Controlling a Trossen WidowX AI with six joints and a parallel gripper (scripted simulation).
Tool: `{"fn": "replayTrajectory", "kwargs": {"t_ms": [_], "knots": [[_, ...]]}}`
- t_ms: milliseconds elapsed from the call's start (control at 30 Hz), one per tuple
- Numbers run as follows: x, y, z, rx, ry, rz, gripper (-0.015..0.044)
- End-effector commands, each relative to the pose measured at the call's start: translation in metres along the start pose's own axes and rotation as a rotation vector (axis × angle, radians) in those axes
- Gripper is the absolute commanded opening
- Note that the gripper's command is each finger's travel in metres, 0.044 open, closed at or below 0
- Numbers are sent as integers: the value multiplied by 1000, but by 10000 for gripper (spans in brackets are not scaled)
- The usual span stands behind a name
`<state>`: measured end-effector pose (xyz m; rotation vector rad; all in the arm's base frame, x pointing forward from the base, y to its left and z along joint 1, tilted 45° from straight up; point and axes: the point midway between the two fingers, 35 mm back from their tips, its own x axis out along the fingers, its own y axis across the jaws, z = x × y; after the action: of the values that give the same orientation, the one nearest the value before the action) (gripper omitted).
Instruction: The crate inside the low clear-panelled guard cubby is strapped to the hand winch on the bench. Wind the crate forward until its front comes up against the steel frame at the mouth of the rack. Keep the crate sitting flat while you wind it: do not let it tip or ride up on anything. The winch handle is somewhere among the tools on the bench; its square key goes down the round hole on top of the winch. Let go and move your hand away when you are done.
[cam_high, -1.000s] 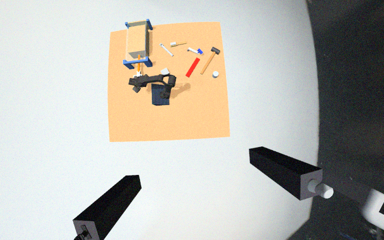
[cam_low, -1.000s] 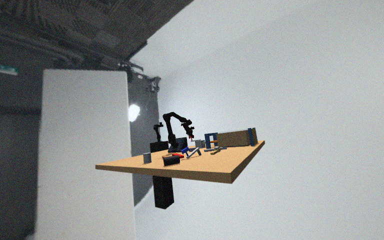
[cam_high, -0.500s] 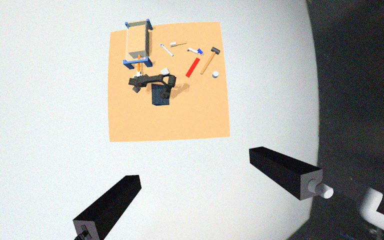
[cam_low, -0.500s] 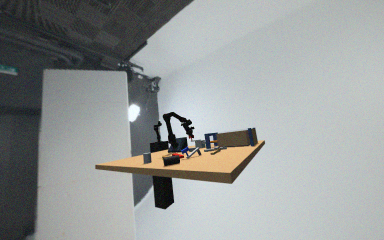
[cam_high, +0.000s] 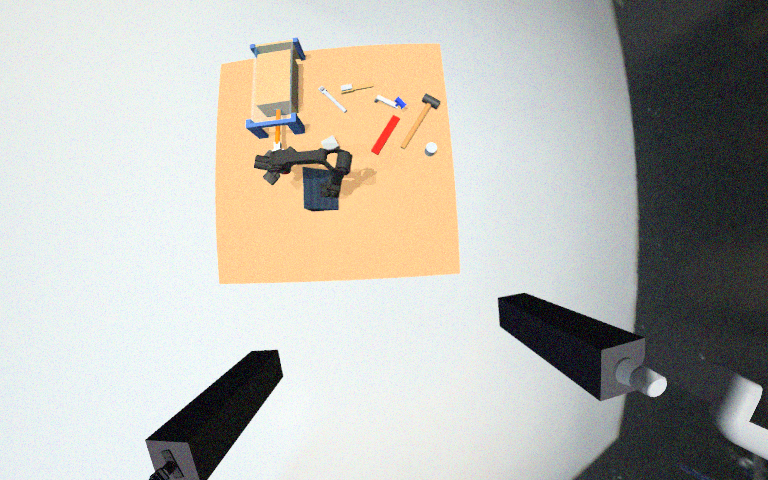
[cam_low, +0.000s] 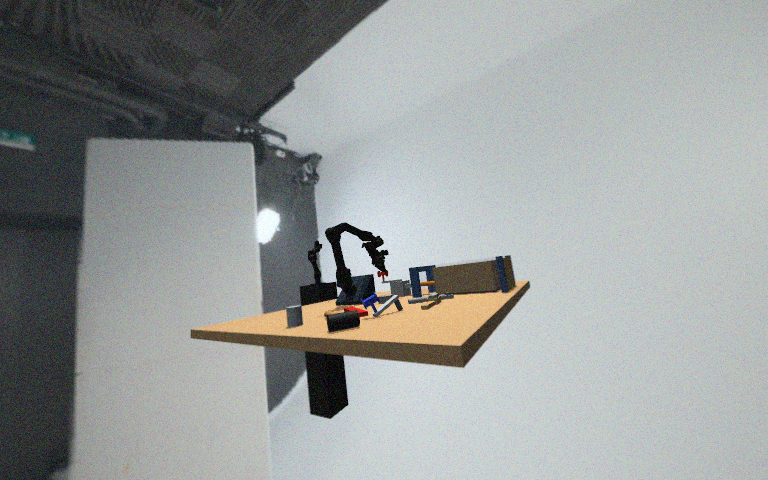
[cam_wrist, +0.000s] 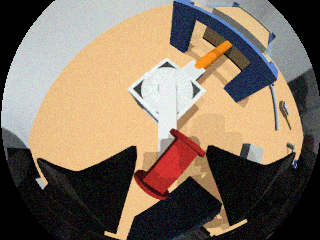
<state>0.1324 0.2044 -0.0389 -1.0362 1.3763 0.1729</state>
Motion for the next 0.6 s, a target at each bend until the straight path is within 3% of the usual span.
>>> {"fn": "replayTrajectory", "kwargs": {"t_ms": [0,300,567], "knots": [[-29,1,15,11,-14,11,230],[-37,1,18,11,-14,11,0],[-37,1,18,10,-8,11,0]]}}
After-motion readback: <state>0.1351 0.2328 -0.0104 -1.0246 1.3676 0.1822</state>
